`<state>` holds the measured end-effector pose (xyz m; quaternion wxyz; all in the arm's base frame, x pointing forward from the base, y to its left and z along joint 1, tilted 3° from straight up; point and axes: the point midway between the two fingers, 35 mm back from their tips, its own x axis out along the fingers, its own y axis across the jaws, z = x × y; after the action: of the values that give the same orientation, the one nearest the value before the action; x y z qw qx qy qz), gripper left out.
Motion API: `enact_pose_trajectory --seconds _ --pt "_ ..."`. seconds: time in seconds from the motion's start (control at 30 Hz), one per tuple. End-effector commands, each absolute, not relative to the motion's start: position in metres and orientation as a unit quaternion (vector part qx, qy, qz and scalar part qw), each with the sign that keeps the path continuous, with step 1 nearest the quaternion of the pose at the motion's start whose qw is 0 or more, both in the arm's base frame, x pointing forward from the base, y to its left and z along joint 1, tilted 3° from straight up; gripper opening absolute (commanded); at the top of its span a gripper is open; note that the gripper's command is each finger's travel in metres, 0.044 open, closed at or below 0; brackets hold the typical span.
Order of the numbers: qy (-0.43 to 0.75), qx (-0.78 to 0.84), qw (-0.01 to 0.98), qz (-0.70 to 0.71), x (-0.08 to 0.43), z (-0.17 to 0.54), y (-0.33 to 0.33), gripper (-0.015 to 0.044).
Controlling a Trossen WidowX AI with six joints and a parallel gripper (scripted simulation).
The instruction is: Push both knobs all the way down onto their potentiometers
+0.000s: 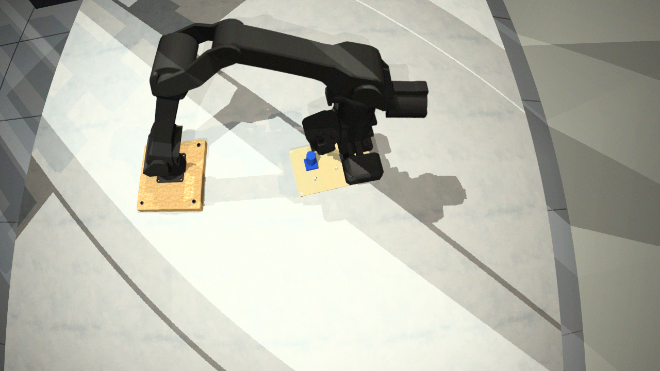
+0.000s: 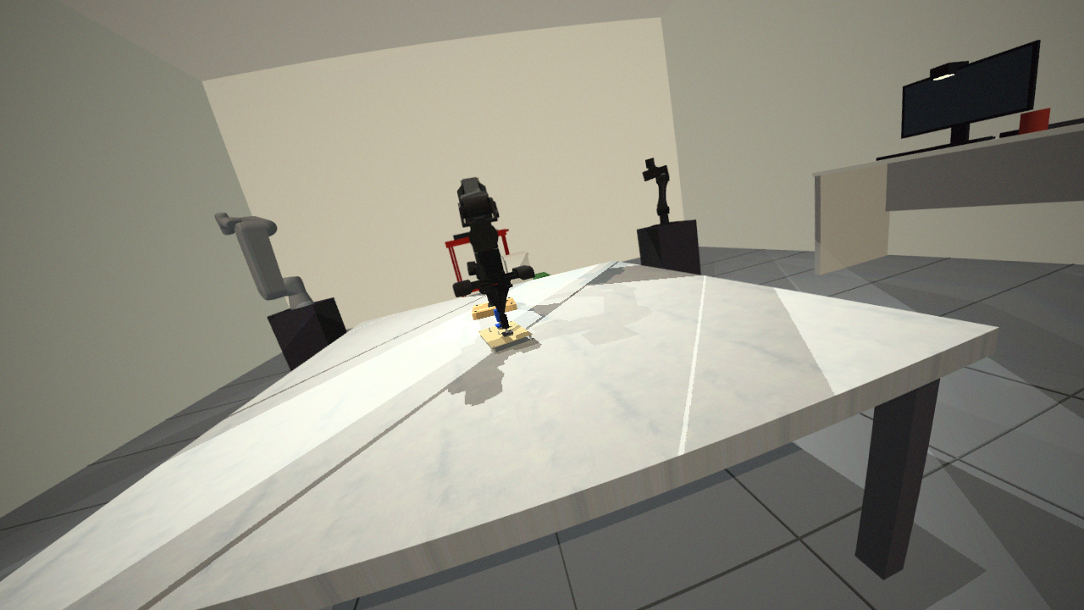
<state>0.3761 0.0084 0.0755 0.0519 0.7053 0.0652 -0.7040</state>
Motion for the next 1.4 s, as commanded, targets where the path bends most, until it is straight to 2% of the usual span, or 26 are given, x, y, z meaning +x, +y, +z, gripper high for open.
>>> enact_pose_trajectory --seconds 0.0,1.37 --pt "0.066 0.704 0.049 -0.706 0.3766 0.0665 0.0094 0.0" --pt "0.066 0.703 0.049 -0.706 0.3765 0.0612 0.0096 0.0"
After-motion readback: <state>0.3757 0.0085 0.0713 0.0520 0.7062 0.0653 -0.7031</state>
